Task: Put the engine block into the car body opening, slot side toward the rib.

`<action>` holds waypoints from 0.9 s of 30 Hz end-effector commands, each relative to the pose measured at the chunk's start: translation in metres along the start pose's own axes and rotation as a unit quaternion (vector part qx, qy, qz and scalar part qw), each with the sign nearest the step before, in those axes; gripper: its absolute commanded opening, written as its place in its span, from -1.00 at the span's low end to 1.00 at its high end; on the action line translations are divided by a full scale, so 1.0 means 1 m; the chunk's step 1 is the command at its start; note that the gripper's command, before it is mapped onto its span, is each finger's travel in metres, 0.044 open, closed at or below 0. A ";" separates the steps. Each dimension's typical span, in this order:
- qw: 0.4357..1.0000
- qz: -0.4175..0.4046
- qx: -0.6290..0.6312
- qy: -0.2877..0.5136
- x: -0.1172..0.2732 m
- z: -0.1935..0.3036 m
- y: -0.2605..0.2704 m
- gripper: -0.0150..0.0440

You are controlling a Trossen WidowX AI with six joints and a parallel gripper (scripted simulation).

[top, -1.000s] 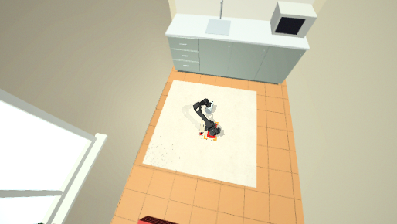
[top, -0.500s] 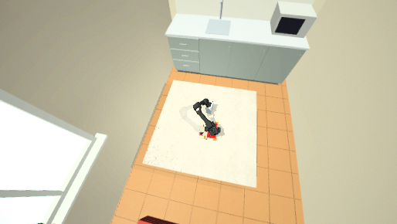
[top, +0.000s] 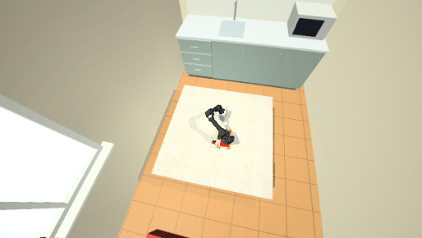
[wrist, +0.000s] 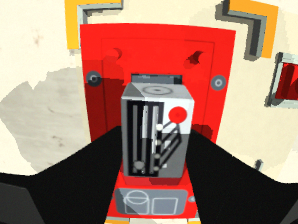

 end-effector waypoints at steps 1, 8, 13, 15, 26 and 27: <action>1.000 0.000 0.018 0.000 -0.002 0.000 0.000 0.05; 1.000 0.001 0.013 0.000 -0.004 0.000 0.000 0.05; 1.000 0.001 0.007 0.000 -0.005 0.000 0.000 0.05; 1.000 0.001 0.005 0.000 -0.005 0.000 0.000 0.05; 1.000 0.001 0.010 0.000 -0.008 0.000 0.000 0.05; 1.000 0.001 0.010 0.000 -0.008 0.000 0.000 0.05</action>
Point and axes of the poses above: the point midway between the two fingers, 35 mm back from their tips, its own x axis back along the fingers, its own y axis across the jaws, z = x × y, the point moved 2 cm from there along x, back along the fingers, and after that the axes turned 11 degrees about -x, right-handed, at the moved point
